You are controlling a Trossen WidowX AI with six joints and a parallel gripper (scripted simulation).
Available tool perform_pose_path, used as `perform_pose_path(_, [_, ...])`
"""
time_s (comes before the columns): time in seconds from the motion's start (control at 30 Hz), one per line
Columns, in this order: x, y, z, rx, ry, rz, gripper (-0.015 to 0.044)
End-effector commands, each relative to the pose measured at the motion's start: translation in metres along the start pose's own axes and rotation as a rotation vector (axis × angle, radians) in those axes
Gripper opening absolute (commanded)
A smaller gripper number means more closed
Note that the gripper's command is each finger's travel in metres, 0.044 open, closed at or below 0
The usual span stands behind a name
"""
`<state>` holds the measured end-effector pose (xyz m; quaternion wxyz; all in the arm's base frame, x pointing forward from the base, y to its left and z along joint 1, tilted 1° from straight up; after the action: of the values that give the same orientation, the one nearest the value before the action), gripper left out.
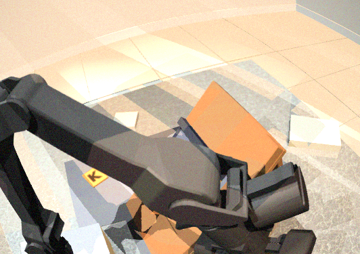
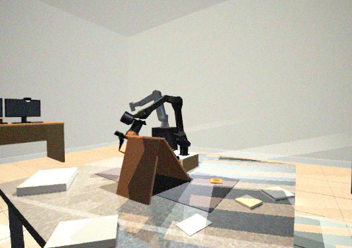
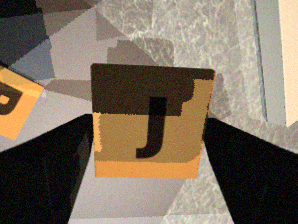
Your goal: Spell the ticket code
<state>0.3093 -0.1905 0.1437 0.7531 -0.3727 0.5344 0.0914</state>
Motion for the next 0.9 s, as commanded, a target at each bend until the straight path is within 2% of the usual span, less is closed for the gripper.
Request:
perform_pose_path(0.0, [-0.016,-0.01,0.016,-0.043,-0.051,-0.068,0.0])
perform_pose_path(0.4, [-0.096,-0.03,0.087,-0.112,-0.278,-0.331,0.0])
perform_pose_path(0.87, [-0.149,-0.01,0.145,-0.041,-0.454,-0.421,0.0])
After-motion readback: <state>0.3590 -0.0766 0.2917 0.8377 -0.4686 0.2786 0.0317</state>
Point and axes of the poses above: the point midway between the two fingers, 35 mm back from their tips, its own x axis out along the fingers, its own y axis across the jaws, z = x × y, the point moved 6 cm from there along -x, back along the fingers, and after that the axes turned 6 degrees about -x, right-handed, at the moved point
